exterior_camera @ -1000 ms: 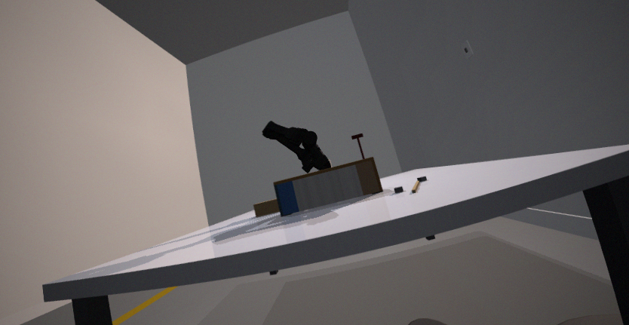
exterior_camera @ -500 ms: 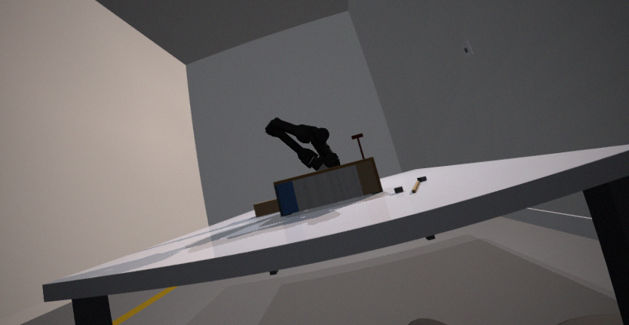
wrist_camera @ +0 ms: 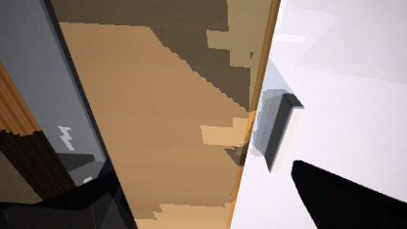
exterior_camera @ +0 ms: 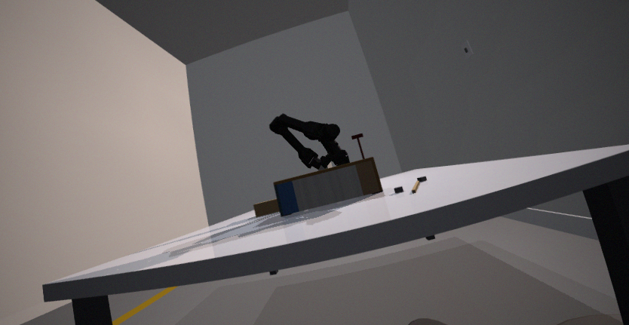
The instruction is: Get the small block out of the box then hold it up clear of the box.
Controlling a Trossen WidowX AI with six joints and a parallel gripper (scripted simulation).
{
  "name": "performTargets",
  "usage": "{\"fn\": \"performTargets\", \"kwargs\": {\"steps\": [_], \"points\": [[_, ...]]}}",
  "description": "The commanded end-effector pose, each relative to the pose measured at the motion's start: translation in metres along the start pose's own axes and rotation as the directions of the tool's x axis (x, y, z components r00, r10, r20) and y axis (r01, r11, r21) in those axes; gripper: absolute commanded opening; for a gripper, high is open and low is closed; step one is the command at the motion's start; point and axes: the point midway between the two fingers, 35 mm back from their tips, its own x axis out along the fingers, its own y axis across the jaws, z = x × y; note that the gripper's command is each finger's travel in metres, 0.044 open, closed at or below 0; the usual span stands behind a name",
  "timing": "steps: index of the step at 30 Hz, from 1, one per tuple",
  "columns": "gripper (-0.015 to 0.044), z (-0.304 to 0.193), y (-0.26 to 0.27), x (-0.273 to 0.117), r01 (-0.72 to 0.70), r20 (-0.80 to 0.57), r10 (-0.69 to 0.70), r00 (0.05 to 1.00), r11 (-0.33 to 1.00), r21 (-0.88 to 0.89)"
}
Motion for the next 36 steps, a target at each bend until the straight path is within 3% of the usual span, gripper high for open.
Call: {"fn": "performTargets", "kwargs": {"steps": [1,11,19,26,27,31,36], "points": [[0.04,-0.012,0.002,0.004,-0.002,-0.005,0.002,1.0,1.0,0.005],[0.04,-0.019,0.002,0.007,-0.002,-0.006,0.002,1.0,1.0,0.005],[0.04,-0.038,-0.001,-0.052,0.006,-0.002,-0.006,1.0,1.0,-0.003],[0.04,-0.038,-0.002,-0.048,0.005,0.002,-0.005,1.0,1.0,-0.013],[0.0374,-0.039,-0.001,-0.049,-0.003,-0.003,0.003,1.0,1.0,-0.026],[0.0285,-0.049,0.001,-0.051,-0.05,-0.003,0.053,0.999,0.932,-0.358],[0.0285,-0.056,-0.005,-0.05,-0.016,0.044,0.083,0.996,0.611,-0.792]]}}
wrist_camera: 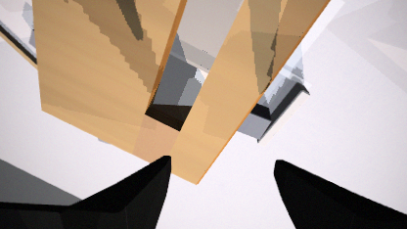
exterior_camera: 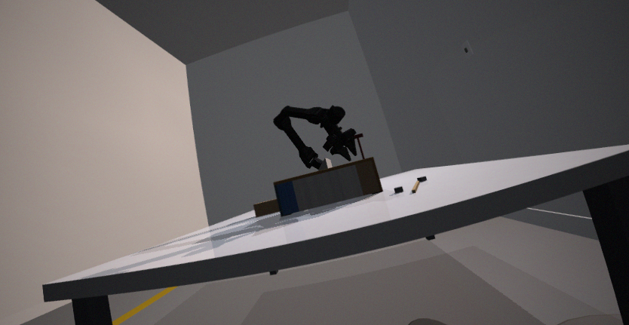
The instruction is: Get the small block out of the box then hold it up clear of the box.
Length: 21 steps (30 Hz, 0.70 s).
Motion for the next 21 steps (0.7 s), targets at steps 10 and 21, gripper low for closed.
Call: {"fn": "performTargets", "kwargs": {"steps": [10,21], "points": [[0.0285,-0.025,-0.006,0.003,0.15,0.155,0.041,0.987,0.108,-0.983],[0.0285,-0.036,-0.01,0.004,0.231,0.227,0.071,0.971,-0.517,-0.825]]}}
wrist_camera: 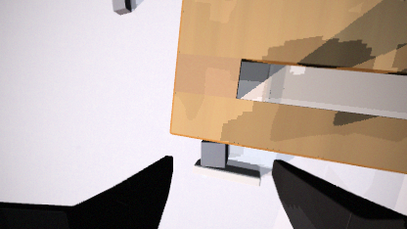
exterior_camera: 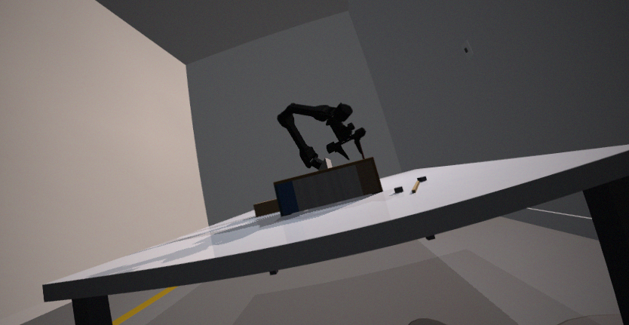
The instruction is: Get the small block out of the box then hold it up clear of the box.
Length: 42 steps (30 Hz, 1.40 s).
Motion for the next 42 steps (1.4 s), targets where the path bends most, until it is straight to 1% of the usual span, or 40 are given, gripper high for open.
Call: {"fn": "performTargets", "kwargs": {"steps": [1,7,13,19,22,26,29,32,35,38,42], "points": [[0.0285,-0.013,0.014,0.003,0.114,0.073,-0.094,0.993,0.576,-0.809],[0.0285,-0.016,0.018,0.002,0.128,0.1,-0.119,0.988,0.259,-0.957],[0.0285,-0.02,0.023,0.001,0.119,0.132,-0.146,0.98,-0.093,-0.988],[0.0285,-0.023,0.026,0.001,0.075,0.161,-0.168,0.973,-0.43,-0.9],[0.0285,-0.024,0.029,0.0,0.043,0.18,-0.18,0.967,-0.582,-0.812],[0.0285,-0.026,0.031,0.0,-0.014,0.2,-0.193,0.961,-0.751,-0.66],[0.0285,-0.028,0.033,-0.001,-0.062,0.215,-0.203,0.955,-0.849,-0.525],[0.0285,-0.029,0.035,-0.001,-0.114,0.232,-0.212,0.949,-0.92,-0.374],[0.0285,-0.031,0.036,-0.002,-0.169,0.247,-0.22,0.944,-0.962,-0.214],[0.0285,-0.032,0.038,-0.002,-0.218,0.257,-0.226,0.94,-0.974,-0.057],[0.0285,-0.032,0.038,-0.002,-0.223,0.258,-0.226,0.939,-0.974,-0.042]]}}
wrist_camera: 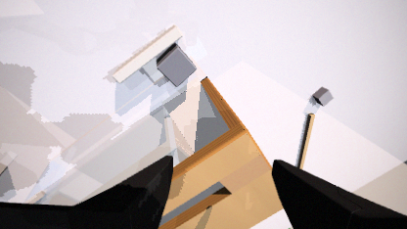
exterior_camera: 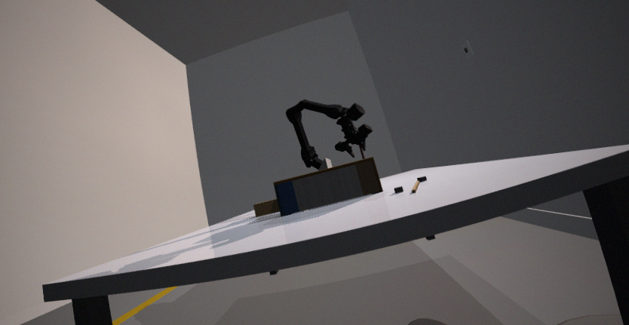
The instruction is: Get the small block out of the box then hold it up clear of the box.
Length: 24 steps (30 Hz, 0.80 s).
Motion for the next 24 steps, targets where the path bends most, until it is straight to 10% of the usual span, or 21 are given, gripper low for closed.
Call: {"fn": "performTargets", "kwargs": {"steps": [1,17,24], "points": [[0.0285,0.012,0.001,0.0,-0.048,-0.08,0.0,0.997,0.796,-0.603],[0.0285,0.012,0.001,0.003,-0.048,-0.079,0.0,0.997,0.796,-0.603],[0.0285,0.027,0.028,0.088,-0.053,-0.083,0.003,0.997,0.796,-0.603]]}}
